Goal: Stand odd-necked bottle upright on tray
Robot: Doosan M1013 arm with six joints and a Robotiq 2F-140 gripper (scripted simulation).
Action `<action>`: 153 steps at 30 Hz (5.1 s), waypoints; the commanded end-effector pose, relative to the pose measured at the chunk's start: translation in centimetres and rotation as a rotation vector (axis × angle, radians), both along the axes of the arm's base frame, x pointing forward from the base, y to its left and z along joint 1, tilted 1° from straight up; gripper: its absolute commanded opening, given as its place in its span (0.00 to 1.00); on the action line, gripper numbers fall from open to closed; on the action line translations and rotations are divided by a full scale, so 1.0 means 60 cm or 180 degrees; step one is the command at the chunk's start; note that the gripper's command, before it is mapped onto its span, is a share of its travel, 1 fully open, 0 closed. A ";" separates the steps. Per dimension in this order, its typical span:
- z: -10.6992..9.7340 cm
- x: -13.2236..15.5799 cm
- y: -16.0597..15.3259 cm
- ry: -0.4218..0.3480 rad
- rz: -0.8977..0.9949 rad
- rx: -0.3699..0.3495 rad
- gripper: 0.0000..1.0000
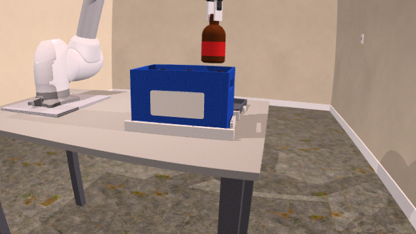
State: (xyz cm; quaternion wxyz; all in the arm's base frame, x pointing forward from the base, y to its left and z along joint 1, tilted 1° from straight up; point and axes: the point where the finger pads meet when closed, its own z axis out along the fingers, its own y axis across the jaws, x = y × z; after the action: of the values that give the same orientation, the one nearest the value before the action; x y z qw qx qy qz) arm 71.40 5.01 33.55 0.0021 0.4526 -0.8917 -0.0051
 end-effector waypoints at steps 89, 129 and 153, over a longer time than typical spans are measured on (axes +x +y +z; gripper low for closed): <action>0.003 -0.087 0.255 0.0000 0.0000 0.0000 0.00; 0.003 -0.099 0.291 0.0000 0.0000 0.0000 0.00; 0.003 -0.099 0.292 0.0000 0.0000 0.0000 0.00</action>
State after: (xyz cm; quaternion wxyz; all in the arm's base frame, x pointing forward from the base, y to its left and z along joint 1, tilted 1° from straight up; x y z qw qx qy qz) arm 65.46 22.53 33.73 0.0020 0.4526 -0.8917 -0.0050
